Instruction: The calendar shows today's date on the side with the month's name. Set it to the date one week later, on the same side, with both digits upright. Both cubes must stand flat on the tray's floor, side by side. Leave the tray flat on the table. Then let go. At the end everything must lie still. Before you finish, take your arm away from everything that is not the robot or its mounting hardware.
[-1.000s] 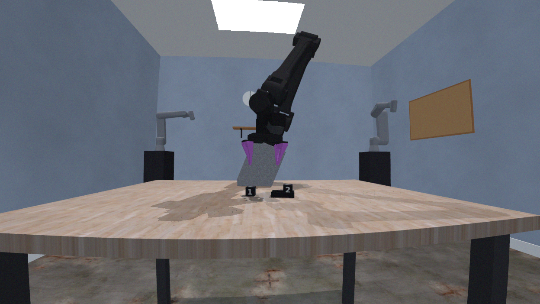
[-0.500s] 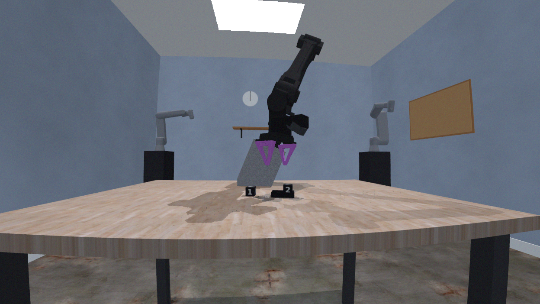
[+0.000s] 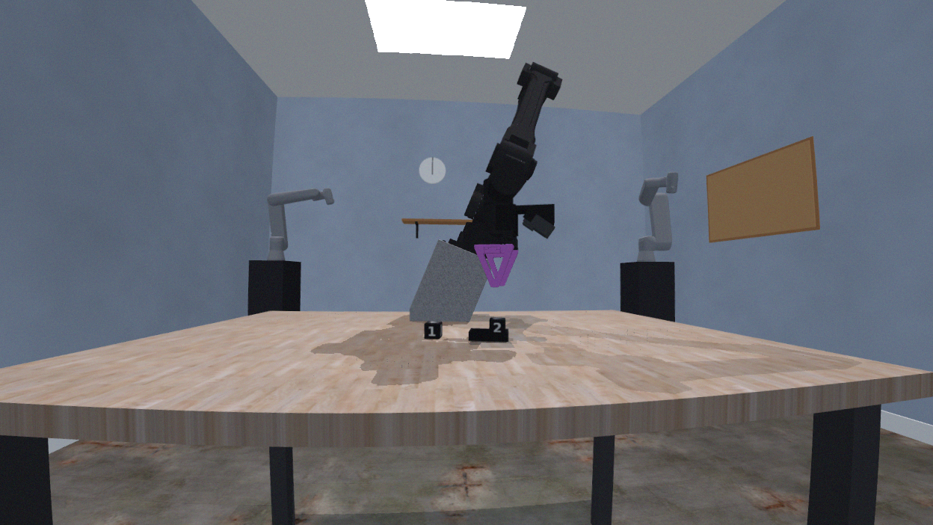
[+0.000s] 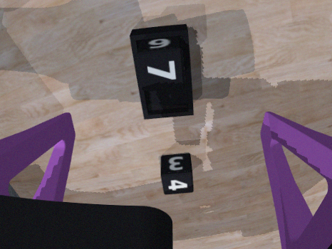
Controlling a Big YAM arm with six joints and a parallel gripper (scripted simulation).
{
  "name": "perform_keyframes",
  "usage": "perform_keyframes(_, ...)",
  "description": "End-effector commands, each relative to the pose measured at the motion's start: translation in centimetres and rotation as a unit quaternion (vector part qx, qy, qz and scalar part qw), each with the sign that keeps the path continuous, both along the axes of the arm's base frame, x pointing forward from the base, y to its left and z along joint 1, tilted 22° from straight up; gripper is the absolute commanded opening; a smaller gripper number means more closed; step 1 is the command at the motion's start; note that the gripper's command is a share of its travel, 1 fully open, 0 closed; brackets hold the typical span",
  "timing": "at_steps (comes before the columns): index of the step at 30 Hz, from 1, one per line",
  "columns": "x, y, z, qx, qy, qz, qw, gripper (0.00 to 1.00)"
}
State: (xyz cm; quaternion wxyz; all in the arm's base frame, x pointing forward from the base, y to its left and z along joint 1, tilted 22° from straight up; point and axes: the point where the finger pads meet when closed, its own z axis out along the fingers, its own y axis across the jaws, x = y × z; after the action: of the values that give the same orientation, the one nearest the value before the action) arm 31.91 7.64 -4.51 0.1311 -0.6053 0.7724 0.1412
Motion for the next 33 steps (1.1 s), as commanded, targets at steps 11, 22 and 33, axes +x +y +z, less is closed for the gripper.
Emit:
perform_keyframes(11, -0.18, 0.04, 0.04, 0.001, -0.023, 0.051, 0.998, 0.45)
perform_keyframes(22, -0.18, 0.04, 0.04, 0.001, -0.023, 0.051, 0.998, 0.45)
perform_keyframes(33, -0.18, 0.04, 0.04, 0.001, -0.023, 0.051, 0.998, 0.45)
